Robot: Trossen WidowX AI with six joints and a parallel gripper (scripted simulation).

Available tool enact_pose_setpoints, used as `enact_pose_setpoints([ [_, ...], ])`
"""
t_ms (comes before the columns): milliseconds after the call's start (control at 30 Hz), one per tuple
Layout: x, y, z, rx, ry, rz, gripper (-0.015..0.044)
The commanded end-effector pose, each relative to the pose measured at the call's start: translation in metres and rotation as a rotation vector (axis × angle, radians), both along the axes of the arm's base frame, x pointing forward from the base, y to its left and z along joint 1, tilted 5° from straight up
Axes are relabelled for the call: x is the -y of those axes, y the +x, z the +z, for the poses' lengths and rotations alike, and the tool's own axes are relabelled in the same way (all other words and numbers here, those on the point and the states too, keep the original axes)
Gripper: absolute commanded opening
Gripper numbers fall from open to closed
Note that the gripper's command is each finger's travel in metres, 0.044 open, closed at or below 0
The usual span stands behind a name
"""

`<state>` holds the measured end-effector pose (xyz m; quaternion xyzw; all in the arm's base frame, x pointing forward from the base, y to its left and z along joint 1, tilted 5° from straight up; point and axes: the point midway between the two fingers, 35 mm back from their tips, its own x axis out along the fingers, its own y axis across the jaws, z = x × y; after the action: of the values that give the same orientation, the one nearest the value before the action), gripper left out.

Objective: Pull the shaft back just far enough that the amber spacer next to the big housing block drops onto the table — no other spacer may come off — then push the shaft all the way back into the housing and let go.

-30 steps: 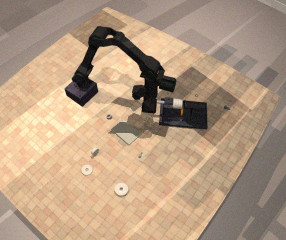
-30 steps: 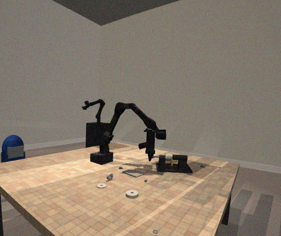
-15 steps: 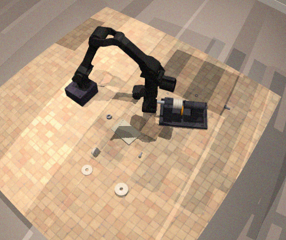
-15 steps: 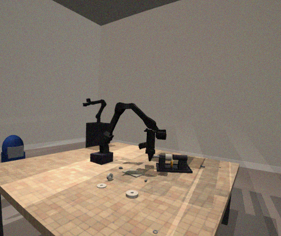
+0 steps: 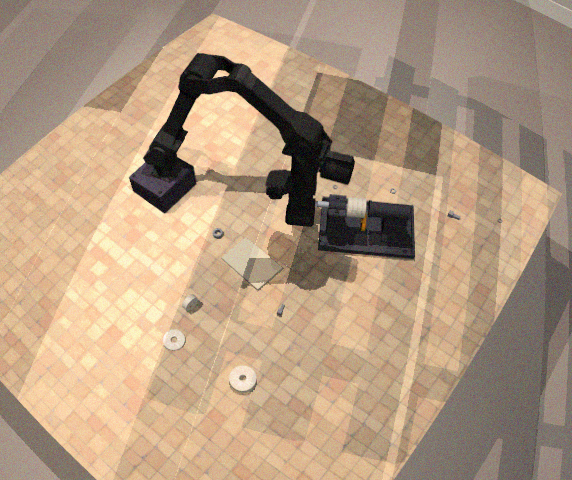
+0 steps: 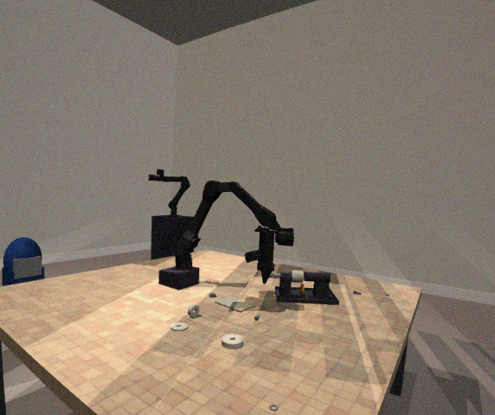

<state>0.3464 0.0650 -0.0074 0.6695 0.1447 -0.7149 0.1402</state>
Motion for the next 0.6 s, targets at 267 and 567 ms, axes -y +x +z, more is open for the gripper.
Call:
enact_pose_setpoints([
  [267, -0.0034, 0.0066, 0.0000, 0.007, 0.004, 0.002, 0.0000],
  [567, -0.0046, 0.0093, 0.0002, 0.007, 0.004, 0.002, 0.0000],
])
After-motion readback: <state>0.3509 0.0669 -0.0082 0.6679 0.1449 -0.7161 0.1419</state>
